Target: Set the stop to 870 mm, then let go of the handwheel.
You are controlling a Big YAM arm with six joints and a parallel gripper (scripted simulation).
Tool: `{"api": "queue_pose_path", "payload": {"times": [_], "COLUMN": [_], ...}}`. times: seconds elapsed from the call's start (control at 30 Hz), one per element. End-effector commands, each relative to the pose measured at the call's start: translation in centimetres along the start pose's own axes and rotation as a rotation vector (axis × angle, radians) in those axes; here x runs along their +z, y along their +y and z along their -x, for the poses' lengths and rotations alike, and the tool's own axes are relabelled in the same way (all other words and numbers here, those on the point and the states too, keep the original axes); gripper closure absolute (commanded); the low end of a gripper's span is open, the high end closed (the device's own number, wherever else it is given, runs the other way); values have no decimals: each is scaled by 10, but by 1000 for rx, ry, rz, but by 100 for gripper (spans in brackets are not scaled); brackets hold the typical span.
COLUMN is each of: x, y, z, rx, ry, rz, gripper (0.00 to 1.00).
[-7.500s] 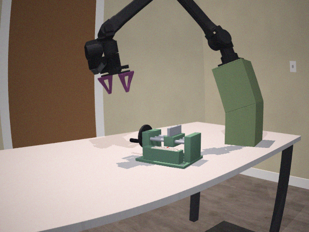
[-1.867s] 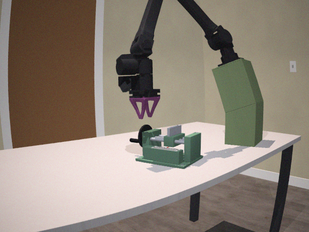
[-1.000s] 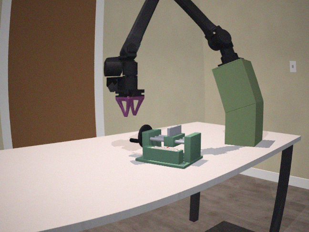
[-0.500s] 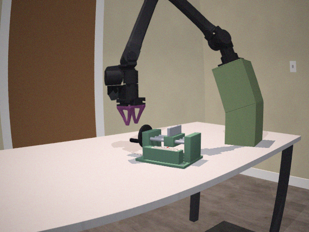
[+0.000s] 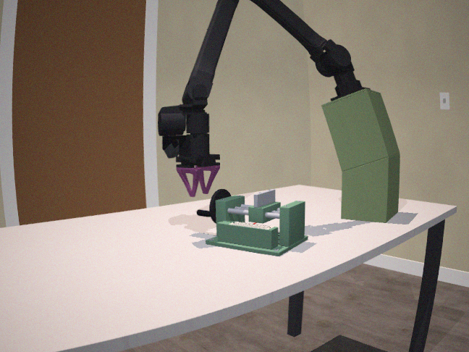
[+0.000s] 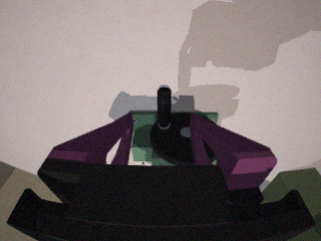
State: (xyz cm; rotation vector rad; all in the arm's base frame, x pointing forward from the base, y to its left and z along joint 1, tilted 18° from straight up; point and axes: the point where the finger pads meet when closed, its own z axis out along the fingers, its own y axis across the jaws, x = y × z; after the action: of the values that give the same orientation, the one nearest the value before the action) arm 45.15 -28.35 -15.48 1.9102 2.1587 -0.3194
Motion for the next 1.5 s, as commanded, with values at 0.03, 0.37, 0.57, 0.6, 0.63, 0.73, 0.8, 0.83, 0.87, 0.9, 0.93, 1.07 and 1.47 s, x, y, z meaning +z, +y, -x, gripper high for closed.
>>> {"api": "queue_pose_path", "payload": {"times": [0.03, 0.37, 0.57, 0.6, 0.63, 0.73, 0.8, 0.83, 0.87, 0.9, 0.93, 1.07, 1.47], "x": [20, 49, 55, 56, 56, 56, 56, 56, 56, 56, 56, 56, 56], "y": [7, 5, 5, 5, 5, 5, 5, 5, 5, 5, 5, 5, 5], "z": [12, 11, 11, 11, 11, 9, 9, 9, 9, 9, 9, 9, 9], "rx": [8, 7, 9, 10, 10, 7, 7, 7, 7, 7, 7, 7, 7], "ry": [-14, -13, -13, -13, -13, -10, -10, -10, -9, -9, -9, -9, -9], "rz": [15, 12, 12, 12, 12, 9, 9, 9, 8, 8, 8, 8, 8], "gripper": [47, 47, 47, 47, 47, 47, 47, 47, 47, 47, 47, 47, 47]}}
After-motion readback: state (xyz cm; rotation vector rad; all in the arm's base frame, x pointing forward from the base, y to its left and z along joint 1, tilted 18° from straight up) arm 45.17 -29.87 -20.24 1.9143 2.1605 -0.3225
